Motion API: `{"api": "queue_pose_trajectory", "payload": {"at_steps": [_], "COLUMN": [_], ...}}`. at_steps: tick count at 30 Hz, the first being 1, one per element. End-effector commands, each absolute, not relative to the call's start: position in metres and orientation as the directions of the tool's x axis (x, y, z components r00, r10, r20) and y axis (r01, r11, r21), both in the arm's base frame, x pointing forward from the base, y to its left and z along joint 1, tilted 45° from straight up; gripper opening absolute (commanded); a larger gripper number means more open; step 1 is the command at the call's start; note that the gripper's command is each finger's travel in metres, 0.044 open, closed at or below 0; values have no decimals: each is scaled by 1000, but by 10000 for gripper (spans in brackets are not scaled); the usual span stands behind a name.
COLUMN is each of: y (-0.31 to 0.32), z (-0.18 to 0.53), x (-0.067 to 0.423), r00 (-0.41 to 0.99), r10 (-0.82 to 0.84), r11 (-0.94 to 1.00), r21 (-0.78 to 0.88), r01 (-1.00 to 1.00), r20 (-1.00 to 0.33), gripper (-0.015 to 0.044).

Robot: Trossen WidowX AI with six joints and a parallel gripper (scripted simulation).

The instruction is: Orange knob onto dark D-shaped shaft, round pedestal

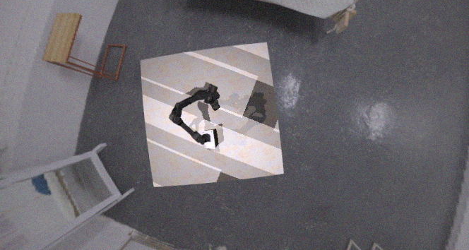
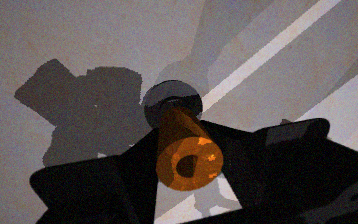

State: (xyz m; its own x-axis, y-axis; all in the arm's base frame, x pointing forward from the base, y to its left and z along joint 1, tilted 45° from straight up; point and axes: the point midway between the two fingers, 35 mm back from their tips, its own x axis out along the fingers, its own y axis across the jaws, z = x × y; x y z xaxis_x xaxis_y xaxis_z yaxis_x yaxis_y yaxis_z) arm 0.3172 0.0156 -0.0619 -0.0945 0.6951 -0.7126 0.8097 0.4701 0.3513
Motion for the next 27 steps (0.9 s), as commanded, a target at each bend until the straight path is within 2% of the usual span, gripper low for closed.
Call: {"api": "queue_pose_trajectory", "payload": {"at_steps": [1, 27], "y": [14, 17], "z": [-59, -63], "x": [319, 317], "r00": [-90, -90], "r10": [693, 693], "r11": [468, 468], "r21": [352, 352], "r01": [811, 811], "r20": [-715, -715], "gripper": [0, 0]}}
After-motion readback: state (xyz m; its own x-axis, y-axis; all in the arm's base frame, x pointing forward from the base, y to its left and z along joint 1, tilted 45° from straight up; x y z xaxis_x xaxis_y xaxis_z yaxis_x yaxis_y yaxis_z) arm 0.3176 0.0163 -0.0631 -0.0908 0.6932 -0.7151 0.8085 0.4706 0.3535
